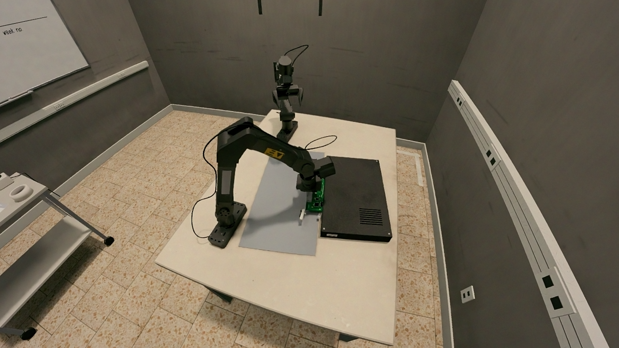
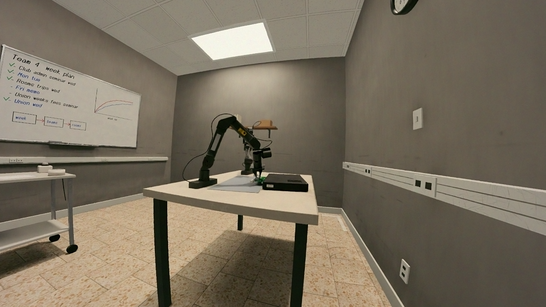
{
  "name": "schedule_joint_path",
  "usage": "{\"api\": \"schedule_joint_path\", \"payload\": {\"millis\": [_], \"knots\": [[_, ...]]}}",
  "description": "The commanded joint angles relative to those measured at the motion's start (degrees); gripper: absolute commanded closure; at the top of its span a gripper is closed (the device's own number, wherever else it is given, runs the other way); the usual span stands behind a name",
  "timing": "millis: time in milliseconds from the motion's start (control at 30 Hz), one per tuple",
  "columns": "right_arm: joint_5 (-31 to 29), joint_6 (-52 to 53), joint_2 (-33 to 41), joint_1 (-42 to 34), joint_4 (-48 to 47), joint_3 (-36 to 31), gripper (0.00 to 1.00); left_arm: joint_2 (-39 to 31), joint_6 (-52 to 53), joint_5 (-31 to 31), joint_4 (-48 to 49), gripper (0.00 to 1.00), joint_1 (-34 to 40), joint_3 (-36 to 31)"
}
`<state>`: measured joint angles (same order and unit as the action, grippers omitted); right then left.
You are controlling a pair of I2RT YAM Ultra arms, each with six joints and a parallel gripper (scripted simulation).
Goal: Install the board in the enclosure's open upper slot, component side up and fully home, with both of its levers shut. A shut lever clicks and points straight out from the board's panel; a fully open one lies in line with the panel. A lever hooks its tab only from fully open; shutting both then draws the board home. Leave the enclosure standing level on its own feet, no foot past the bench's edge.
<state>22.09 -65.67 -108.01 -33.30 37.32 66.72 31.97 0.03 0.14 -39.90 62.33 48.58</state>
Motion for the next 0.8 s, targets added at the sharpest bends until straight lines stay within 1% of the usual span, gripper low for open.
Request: {"api": "schedule_joint_path", "payload": {"millis": [0, 200, 300, 667, 767], "knots": [[2.0, -0.6, 0.7, 0.2, 1.1, 2.2, 0.82, 0.0, 0.1, 0.2, -0.4, 0.00, -0.1, 1.1], [2.0, -0.6, 0.7, 0.2, 1.1, 2.3, 0.82, 0.0, 0.1, 0.2, -0.4, 0.00, -0.1, 1.1], [2.0, -1.0, -0.9, 0.7, 1.8, 3.8, 0.82, 0.0, 0.1, 0.2, -0.4, 0.00, -0.1, 1.1], [1.6, -0.6, -0.5, 0.4, 1.3, 3.3, 0.82, 0.0, 0.1, 0.2, -0.4, 0.00, -0.1, 1.1], [2.2, -1.9, -1.6, 1.0, 3.1, 4.8, 0.82, 0.0, 0.1, 0.2, -0.4, 0.00, -0.1, 1.1]]}}
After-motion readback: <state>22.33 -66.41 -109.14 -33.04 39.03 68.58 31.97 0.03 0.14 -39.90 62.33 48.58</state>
